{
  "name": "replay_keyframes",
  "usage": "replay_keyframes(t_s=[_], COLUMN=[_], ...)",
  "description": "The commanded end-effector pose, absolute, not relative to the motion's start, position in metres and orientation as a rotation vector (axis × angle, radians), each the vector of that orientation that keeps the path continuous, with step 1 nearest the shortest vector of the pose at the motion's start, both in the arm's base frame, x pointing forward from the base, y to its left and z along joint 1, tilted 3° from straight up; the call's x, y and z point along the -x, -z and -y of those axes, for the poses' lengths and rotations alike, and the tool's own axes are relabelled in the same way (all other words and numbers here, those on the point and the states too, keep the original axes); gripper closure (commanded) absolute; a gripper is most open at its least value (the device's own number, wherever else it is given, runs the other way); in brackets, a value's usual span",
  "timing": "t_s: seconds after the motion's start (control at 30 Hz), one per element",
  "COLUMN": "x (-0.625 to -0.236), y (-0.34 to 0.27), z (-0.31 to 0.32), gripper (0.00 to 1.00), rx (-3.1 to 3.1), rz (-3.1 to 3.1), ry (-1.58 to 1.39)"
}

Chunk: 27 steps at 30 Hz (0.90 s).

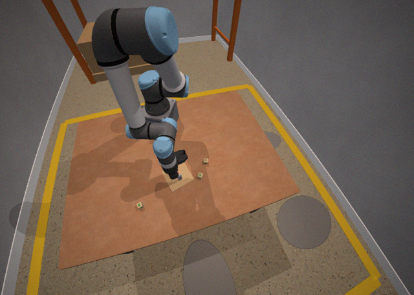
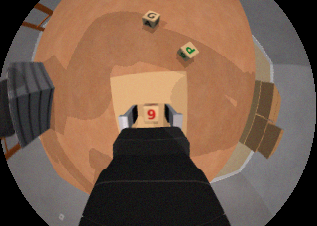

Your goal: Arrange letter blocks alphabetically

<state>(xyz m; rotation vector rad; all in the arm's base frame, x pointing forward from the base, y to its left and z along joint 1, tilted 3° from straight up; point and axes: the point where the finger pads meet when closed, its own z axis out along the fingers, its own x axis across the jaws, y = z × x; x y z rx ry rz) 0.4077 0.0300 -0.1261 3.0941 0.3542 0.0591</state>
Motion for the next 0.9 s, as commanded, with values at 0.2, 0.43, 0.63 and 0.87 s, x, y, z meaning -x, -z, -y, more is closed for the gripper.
replay_keyframes(t_s=[0.2, 0.43, 0.63, 0.87], x=[-0.4081, -0.4081, -0.4081, -0.4081], y=[0.1258, 0.1258, 0.1258, 0.1258], z=[-0.03, -0.03, -0.03, -0.03], gripper=[0.0, 0.21, 0.21, 0.51], rx=[-3.094, -3.094, -3.094, -3.094], rz=[-0.354, -0.354, -0.354, -0.354], ry=[-0.061, -0.061, -0.061, -0.061])
